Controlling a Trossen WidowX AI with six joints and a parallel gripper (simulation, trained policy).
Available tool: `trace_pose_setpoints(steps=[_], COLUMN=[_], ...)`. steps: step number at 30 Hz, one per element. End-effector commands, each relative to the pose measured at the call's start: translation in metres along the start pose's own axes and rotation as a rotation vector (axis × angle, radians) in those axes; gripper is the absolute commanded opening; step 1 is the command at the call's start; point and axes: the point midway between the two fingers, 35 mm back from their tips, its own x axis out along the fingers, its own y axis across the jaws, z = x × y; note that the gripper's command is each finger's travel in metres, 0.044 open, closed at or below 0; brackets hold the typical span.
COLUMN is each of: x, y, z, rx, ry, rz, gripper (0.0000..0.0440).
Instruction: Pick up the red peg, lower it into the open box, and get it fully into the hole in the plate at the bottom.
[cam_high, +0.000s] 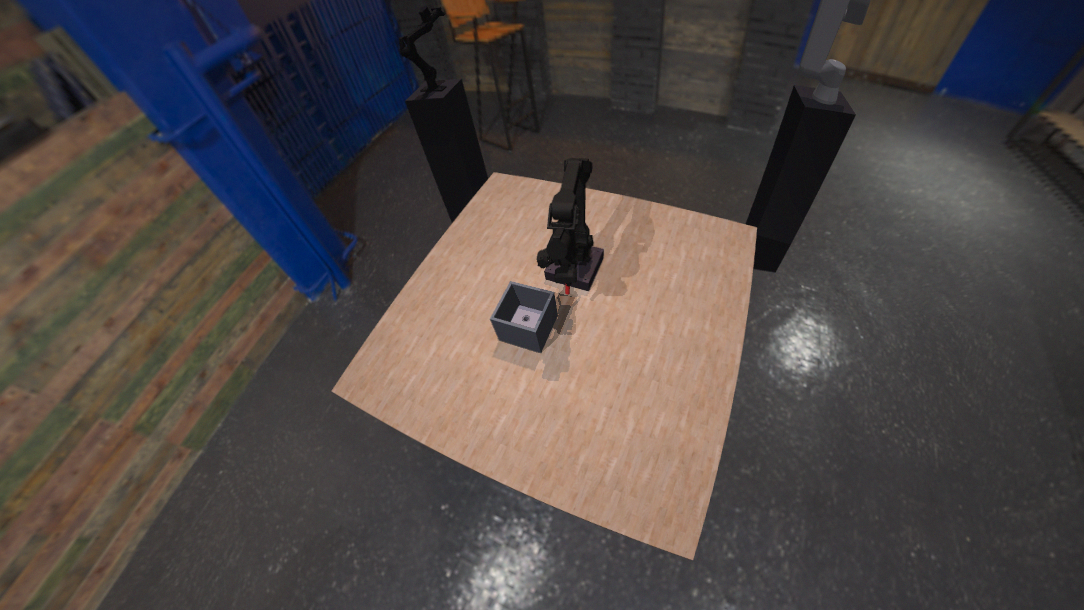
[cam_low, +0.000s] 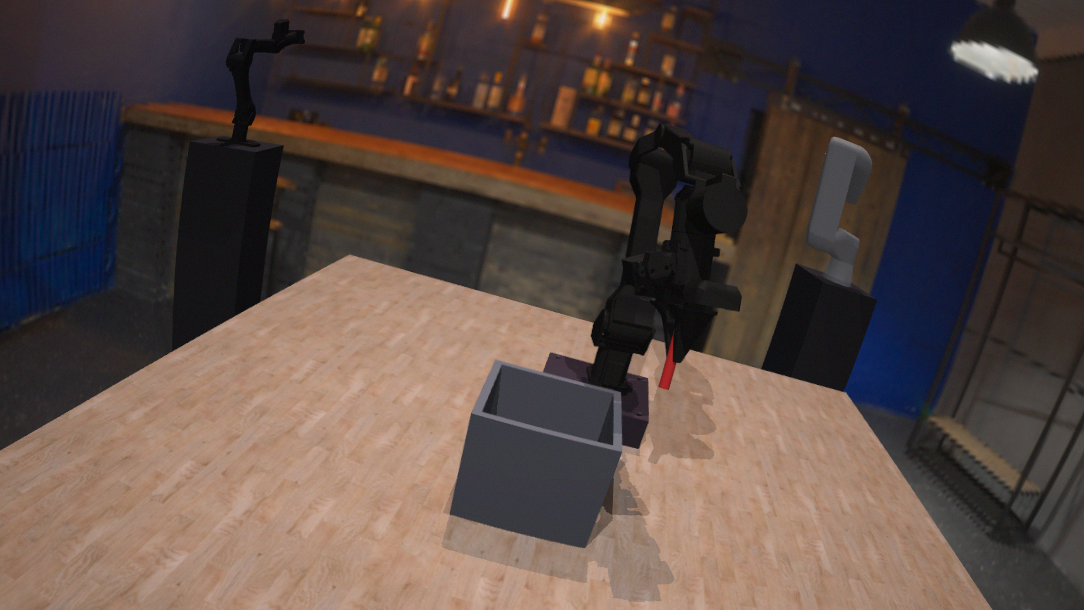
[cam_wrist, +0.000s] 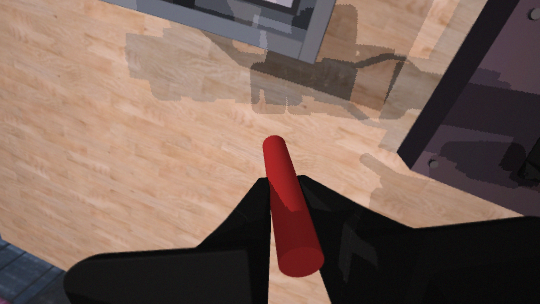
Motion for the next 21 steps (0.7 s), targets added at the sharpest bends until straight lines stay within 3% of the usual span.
trace_pose_setpoints(steps=[1, 21], x=[0.0, 0.005], y=[0.0, 0.004], z=[0.01, 0.069], rx=[0.0, 0.037], ry=[-0.023, -0.074], rz=[-0.017, -0.079], gripper=[0.0, 0.0])
